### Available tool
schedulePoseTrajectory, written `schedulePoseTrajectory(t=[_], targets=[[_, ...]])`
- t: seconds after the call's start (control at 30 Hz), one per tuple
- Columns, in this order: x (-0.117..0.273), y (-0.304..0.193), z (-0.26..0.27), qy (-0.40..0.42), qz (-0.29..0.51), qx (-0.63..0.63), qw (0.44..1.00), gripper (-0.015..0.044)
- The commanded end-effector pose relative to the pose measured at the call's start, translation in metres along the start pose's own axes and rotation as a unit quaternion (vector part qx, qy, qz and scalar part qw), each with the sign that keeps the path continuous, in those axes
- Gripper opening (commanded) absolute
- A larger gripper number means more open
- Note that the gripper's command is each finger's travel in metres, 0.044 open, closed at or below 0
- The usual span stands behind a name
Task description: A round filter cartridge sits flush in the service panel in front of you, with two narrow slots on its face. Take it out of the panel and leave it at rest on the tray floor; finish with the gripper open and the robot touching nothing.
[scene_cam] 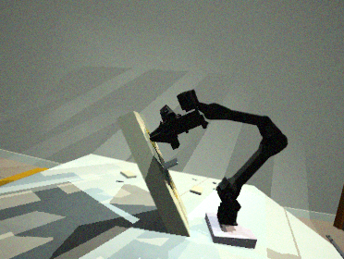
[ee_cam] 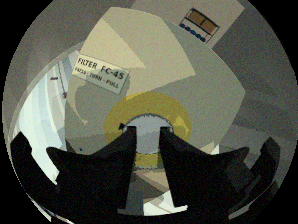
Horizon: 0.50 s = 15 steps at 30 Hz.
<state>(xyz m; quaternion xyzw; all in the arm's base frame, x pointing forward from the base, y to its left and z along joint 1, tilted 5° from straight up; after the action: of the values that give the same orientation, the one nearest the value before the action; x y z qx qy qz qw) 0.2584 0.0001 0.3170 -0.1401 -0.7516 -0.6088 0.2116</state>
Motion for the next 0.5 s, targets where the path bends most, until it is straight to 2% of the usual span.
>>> schedulePoseTrajectory(t=[0.0, 0.4, 0.47], targets=[[-0.0078, 0.0005, -0.0007, 0.0, 0.002, -0.077, 0.997, 0.0], [-0.007, 0.0005, -0.0007, 0.0, 0.002, -0.28, 0.96, 0.0], [-0.0071, 0.0005, -0.0007, 0.0, 0.002, -0.27, 0.963, 0.0]])
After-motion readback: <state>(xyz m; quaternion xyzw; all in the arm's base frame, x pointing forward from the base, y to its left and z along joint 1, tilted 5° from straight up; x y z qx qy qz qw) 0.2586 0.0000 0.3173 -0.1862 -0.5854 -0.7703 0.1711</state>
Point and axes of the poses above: the point midway between the two fingers, 35 mm back from their tips, its own x axis back along the fingers, its own z axis across the jaws, y = z × x, the point moved 5 cm from there along x, back along the fingers, and after that the axes turned 10 degrees about -x, right-handed, at the moved point
